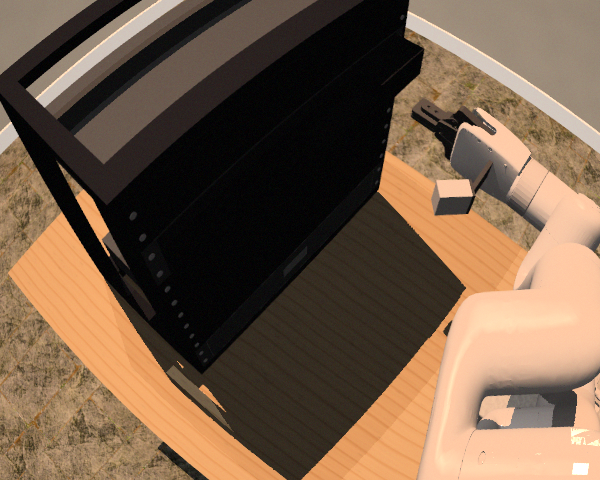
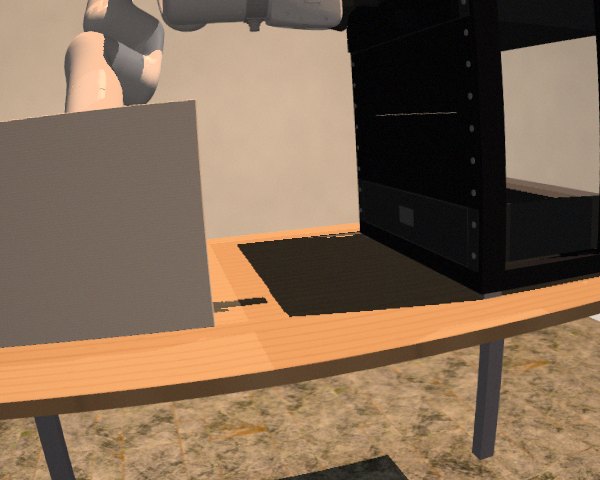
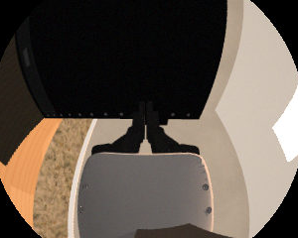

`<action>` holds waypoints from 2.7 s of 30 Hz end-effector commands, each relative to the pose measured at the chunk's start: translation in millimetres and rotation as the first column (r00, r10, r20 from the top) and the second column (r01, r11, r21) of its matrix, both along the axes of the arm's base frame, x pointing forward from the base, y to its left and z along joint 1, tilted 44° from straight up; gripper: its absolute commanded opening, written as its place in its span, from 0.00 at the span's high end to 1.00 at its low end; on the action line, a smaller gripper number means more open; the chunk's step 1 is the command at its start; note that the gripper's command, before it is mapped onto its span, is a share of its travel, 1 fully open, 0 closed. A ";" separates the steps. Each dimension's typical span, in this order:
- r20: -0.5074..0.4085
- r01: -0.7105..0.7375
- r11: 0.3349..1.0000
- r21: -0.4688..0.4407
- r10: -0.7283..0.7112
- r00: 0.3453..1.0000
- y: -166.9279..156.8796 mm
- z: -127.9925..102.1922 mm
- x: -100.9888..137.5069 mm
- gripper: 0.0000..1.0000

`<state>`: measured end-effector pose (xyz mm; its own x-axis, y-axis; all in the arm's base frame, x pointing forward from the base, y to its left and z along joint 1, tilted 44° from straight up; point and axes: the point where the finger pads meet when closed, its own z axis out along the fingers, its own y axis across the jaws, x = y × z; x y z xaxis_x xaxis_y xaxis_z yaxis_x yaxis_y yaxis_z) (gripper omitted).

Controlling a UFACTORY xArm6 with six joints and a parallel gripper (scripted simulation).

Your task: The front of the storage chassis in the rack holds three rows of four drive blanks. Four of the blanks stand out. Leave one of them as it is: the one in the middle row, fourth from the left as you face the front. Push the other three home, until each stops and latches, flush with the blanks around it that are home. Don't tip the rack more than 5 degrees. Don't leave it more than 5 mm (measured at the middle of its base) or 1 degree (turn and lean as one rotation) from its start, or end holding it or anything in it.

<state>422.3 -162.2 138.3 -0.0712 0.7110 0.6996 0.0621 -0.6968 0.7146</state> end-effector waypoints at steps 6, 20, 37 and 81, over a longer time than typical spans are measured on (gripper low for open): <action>0.002 0.001 1.000 -0.002 -0.001 1.000 40.0 24.8 -15.5 1.00; 0.002 0.001 1.000 -0.002 -0.001 1.000 79.5 47.6 -31.0 1.00; 0.002 0.001 1.000 -0.002 -0.001 1.000 84.7 49.0 3.3 1.00; 0.002 0.001 1.000 -0.002 -0.001 1.000 87.2 49.2 26.6 1.00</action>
